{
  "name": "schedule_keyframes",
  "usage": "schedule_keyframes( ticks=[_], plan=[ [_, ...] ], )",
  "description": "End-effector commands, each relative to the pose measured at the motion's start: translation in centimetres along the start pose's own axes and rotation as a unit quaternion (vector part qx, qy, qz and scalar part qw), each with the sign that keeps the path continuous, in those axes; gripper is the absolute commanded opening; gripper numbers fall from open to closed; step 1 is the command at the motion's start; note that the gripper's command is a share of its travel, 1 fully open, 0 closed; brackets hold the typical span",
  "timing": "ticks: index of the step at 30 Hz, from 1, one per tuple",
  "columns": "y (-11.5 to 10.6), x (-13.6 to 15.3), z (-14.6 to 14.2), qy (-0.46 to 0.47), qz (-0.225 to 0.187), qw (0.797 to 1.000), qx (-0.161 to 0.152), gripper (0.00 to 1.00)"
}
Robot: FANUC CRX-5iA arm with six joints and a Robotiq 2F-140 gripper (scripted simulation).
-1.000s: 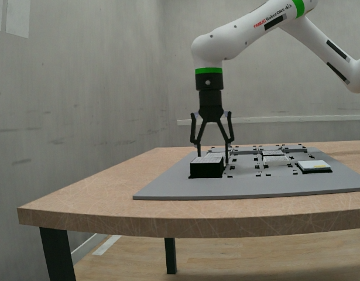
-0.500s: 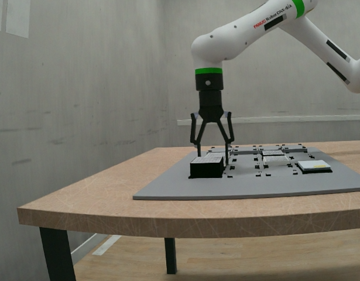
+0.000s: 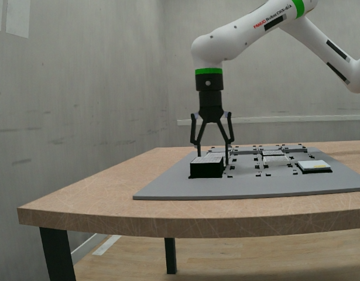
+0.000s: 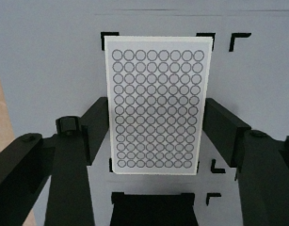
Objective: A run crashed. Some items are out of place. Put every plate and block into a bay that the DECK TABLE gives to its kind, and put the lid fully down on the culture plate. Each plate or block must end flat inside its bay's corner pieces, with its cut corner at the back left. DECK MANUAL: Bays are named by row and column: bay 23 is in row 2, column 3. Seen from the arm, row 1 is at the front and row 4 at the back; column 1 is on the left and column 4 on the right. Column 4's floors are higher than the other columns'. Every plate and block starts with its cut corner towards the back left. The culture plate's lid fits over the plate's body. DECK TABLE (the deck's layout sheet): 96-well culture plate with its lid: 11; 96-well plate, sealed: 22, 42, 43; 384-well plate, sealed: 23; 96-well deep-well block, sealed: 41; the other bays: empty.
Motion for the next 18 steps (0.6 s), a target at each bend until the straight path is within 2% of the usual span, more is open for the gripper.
schedule_keyframes(
  ticks=[1, 15, 16, 18],
  plan=[
    [-0.09, 0.04, -0.07, 0.000, 0.000, 1.000, -0.001, 0.61],
    [-0.10, 0.04, -0.07, 0.000, 0.000, 1.000, -0.001, 0.61],
    [-0.10, 0.04, -0.07, 0.000, 0.000, 1.000, -0.001, 0.70],
    [-0.09, 0.04, -0.07, 0.000, 0.000, 1.000, -0.001, 0.70]
  ],
)
Point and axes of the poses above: the point where the finger pads meet when closed, its own y axis out along the fingers, its own z axis across the jaws, x = y × z, the point moved 1 cm from there along -y, back along the fingers, and after that the axes turned 15 degrees about y, right-handed, at the moved point
